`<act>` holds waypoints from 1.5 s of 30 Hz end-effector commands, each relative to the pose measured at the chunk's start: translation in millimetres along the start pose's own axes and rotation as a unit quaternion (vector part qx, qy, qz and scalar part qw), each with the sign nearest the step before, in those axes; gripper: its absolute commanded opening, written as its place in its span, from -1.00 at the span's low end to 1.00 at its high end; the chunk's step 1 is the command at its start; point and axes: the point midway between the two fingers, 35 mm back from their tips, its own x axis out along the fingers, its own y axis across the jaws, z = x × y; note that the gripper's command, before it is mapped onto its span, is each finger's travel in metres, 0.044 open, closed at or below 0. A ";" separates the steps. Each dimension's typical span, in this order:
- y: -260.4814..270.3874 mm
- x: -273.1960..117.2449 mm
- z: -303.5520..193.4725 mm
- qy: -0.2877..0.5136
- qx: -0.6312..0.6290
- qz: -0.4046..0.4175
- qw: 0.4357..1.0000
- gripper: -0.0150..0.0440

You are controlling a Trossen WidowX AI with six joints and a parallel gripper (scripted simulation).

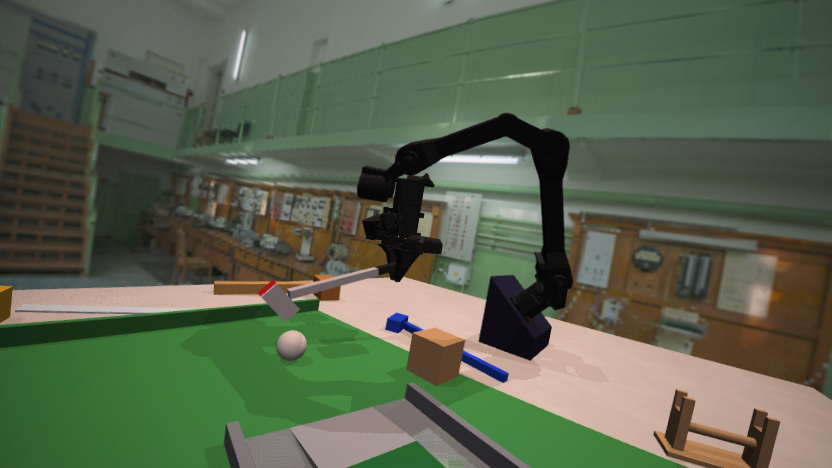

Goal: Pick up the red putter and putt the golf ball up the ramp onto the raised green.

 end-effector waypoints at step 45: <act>-28.6 36.2 1.2 -0.006 0.001 0.001 1.000 -0.49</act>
